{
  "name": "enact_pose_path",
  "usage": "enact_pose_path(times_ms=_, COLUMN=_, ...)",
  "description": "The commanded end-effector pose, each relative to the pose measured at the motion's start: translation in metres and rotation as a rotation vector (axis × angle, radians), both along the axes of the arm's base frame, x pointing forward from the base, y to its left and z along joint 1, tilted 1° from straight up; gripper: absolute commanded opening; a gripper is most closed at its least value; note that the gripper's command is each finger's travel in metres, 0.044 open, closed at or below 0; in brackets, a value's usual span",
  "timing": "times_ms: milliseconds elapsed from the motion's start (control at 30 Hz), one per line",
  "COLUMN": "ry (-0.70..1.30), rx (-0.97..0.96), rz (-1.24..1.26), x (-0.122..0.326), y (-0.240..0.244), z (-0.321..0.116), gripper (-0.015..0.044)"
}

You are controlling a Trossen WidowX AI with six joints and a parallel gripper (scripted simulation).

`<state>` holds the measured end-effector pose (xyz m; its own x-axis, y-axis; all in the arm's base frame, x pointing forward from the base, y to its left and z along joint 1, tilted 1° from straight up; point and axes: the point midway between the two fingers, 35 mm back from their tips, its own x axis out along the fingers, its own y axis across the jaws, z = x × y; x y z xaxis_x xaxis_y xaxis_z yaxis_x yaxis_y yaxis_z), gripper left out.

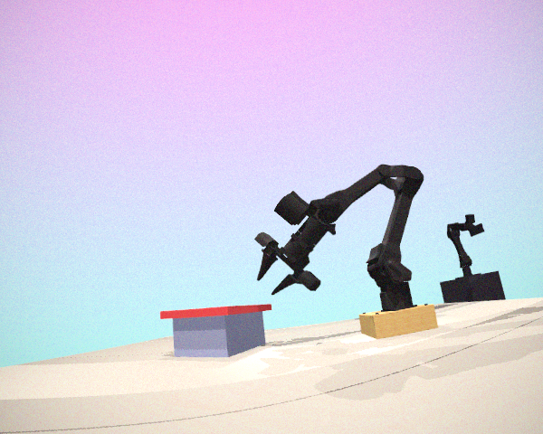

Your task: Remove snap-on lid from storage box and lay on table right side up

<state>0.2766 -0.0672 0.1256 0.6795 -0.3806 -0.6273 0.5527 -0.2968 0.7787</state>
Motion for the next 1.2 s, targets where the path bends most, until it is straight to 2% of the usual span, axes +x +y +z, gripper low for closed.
enact_pose_path(times_ms=0, ry=-0.006, rx=0.002, rz=-0.007, x=0.001, y=-0.001, z=-0.006, gripper=0.0235)
enact_pose_path(times_ms=1167, ry=-0.008, rx=0.0, rz=-0.007, x=0.039, y=-0.021, z=-0.038, gripper=0.0235)
